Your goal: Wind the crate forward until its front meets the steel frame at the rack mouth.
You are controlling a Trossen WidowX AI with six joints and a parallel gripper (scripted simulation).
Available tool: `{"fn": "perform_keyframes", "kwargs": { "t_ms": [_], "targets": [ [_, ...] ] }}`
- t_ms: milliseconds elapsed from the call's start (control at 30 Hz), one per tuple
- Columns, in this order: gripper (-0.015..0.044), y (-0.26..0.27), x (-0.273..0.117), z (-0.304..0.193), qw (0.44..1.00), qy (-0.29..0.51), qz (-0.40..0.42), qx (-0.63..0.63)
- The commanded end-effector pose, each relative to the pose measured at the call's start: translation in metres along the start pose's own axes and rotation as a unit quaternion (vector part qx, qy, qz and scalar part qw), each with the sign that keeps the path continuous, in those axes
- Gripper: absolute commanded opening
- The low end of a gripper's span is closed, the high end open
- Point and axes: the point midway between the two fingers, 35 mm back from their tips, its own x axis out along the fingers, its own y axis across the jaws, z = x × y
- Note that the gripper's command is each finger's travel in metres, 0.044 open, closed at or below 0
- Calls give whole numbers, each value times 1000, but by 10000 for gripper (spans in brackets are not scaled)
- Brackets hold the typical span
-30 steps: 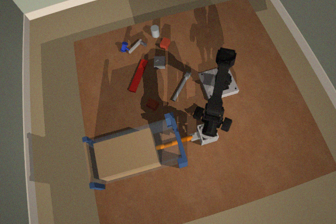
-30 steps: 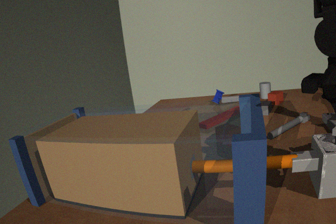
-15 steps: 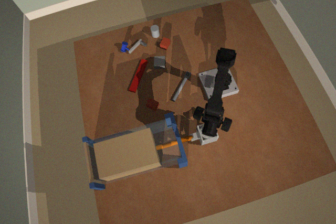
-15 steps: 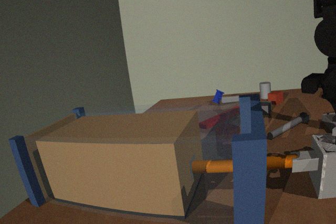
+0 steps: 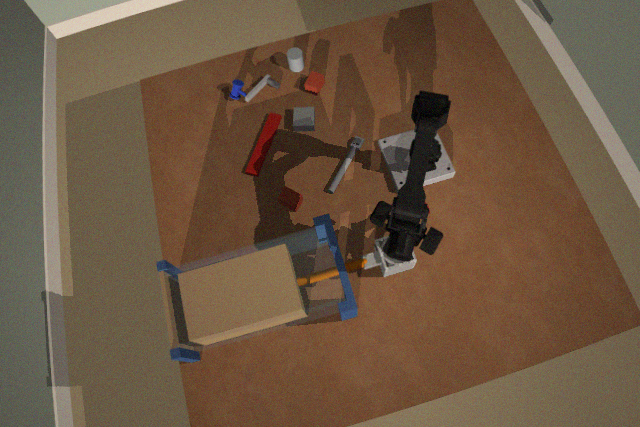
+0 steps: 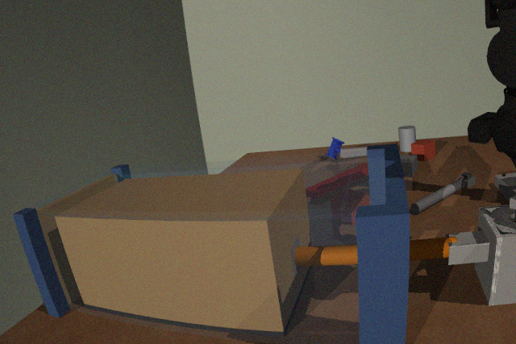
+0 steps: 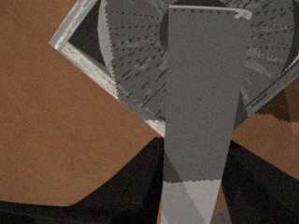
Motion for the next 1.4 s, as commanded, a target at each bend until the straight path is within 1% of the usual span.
{"fn": "perform_keyframes", "kwargs": {
  "t_ms": [0, 333, 833, 1367],
  "targets": [
    [0, 2, 1, 0, 1000, 0, 2, 20],
    [0, 5, 2, 1, 998, -1, 6, 64],
    [0, 3, 10, 2, 999, -1, 4, 38],
    [0, 5, 15, 1, 998, -1, 6, 61]
  ]
}}
